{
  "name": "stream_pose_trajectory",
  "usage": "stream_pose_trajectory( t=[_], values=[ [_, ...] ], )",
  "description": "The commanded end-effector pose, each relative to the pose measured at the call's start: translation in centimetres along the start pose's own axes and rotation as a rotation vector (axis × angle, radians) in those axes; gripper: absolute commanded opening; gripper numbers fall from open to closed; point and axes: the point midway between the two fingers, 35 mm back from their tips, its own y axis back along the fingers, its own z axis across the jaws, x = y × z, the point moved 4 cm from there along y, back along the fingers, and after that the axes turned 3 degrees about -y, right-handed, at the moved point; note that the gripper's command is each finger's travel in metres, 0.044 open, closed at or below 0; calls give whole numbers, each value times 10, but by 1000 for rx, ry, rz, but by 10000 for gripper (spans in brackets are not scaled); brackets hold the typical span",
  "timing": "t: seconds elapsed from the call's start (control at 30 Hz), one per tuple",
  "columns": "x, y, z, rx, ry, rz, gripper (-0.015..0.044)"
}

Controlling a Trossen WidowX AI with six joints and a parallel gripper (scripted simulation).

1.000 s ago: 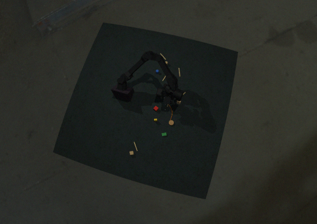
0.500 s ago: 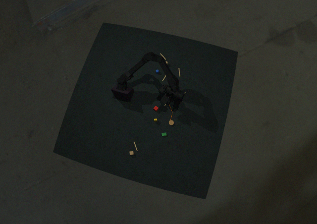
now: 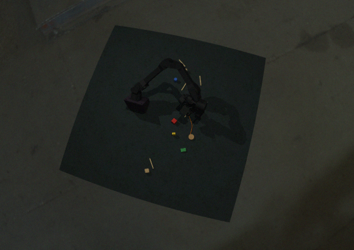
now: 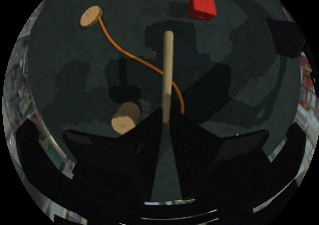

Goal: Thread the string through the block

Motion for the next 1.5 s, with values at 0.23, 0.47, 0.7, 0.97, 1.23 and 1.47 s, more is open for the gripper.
stream_pose_trajectory(
  t=[0.23, 0.47, 0.7, 0.97, 1.23, 1.47],
  values=[
    [16, 1, 1, -2, -2, 5, 0],
    [25, 1, 1, -2, -2, 5, 0],
    [34, 1, 0, -2, -2, 6, 0],
    [44, 1, -1, -2, -1, 8, 0],
    [55, 1, -2, -2, -1, 9, 0],
    [64, 1, -3, -1, -1, 11, 0]
  ],
)
